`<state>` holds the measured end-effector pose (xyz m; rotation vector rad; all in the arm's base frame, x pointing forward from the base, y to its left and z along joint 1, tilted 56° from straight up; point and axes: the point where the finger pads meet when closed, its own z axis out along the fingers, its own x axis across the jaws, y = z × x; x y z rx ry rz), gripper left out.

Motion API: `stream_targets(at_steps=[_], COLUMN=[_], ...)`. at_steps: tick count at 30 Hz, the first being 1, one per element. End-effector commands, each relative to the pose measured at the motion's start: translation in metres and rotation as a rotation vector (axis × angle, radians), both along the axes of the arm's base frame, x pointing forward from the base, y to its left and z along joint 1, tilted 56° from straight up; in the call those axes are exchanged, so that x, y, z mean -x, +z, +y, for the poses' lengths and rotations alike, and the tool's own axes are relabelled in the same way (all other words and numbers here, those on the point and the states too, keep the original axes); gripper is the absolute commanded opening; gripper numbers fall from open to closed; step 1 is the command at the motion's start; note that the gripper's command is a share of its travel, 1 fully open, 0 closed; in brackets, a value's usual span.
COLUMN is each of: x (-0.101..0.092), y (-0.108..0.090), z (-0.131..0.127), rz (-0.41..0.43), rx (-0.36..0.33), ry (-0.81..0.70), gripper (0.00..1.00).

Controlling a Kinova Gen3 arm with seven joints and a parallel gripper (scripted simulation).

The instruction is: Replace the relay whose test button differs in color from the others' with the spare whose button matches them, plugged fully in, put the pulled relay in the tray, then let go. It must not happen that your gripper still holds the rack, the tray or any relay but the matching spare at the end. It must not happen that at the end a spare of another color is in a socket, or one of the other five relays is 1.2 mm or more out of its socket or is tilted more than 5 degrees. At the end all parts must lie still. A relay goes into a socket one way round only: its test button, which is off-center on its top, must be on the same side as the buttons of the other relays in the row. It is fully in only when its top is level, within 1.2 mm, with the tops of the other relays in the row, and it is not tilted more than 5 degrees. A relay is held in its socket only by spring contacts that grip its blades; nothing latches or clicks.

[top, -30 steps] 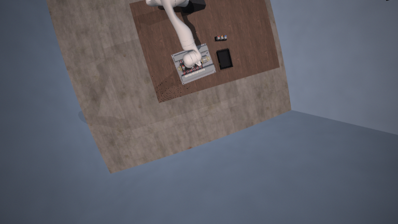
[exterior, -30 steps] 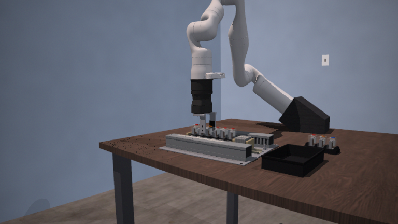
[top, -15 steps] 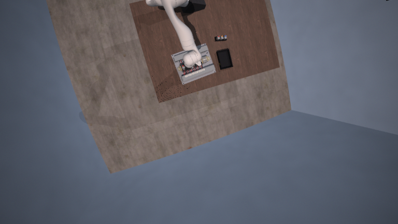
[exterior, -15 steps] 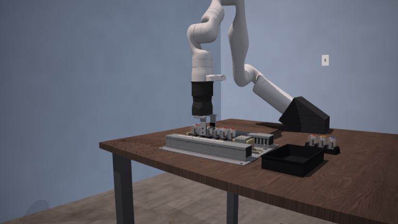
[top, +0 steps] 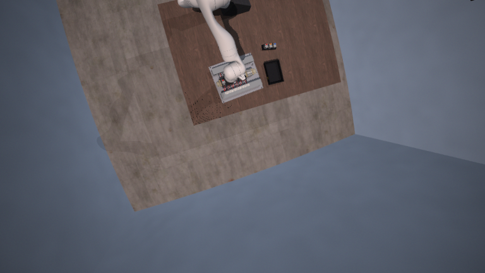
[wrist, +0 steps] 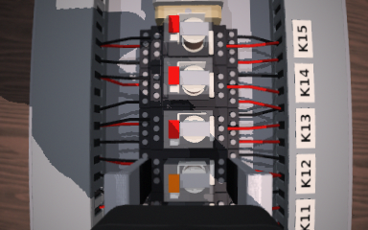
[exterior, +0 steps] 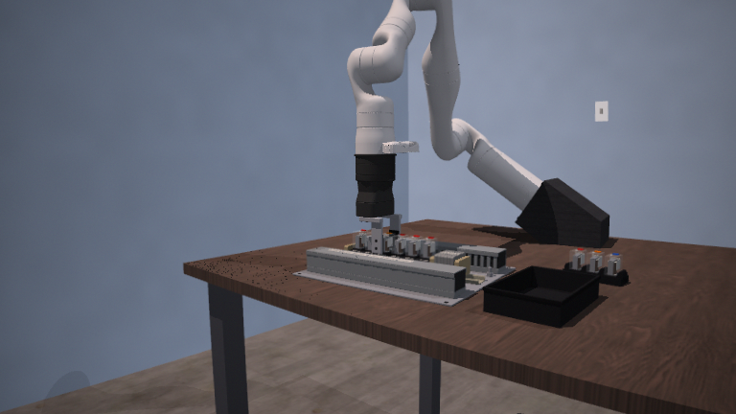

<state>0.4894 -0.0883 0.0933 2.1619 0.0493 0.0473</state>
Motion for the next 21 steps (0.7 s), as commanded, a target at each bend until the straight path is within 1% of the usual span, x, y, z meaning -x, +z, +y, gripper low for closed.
stream_targets(at_steps=[1, 2, 16, 21], x=[0.0007, -0.0003, 0.0008, 0.0000], y=[-0.0045, -0.0004, -0.0041, -0.0009], z=[-0.0014, 0.0005, -0.0004, 0.0005], rz=[-0.001, 0.000, -0.001, 0.000], rx=[-0.004, -0.001, -0.004, -0.001], ry=[-0.001, 0.001, -0.001, 0.001], gripper=[1.00, 1.00, 1.00, 1.00])
